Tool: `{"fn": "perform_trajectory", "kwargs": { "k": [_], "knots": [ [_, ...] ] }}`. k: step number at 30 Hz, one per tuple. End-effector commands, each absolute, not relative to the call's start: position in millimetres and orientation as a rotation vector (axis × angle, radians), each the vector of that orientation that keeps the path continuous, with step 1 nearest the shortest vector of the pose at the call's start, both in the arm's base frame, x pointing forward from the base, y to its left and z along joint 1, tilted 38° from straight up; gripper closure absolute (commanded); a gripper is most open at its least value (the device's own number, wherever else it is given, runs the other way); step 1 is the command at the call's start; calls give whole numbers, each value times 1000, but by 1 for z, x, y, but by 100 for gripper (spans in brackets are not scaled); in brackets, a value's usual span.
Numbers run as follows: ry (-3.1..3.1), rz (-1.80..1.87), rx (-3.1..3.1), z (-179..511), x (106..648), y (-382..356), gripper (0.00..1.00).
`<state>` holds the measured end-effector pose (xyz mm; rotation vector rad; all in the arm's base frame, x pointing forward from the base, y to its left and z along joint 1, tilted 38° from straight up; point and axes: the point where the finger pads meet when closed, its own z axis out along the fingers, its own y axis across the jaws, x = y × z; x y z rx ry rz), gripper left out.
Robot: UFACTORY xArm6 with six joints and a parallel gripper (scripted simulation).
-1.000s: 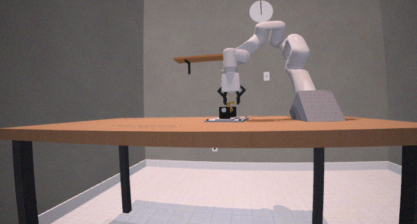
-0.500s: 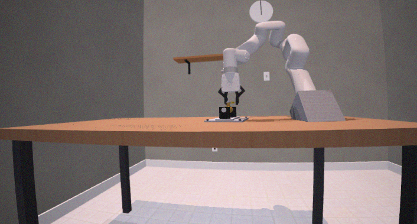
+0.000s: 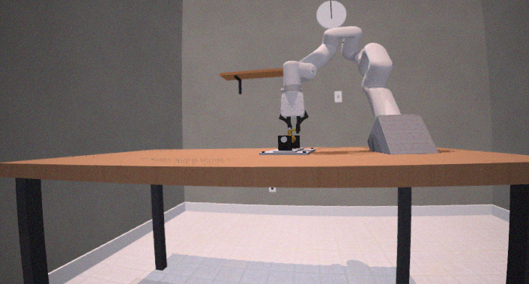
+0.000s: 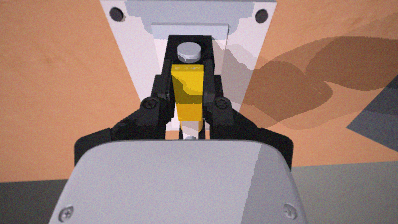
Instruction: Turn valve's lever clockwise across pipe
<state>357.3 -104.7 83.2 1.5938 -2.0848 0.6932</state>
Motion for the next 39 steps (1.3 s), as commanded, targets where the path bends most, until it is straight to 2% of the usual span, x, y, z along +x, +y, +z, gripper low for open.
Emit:
{"fn": "perform_trajectory", "kwargs": {
  "k": [1,39],
  "knots": [
    [-2086,696,1595,84,359,-104,100],
    [-2134,713,1546,83,354,-103,100]
  ]
}}
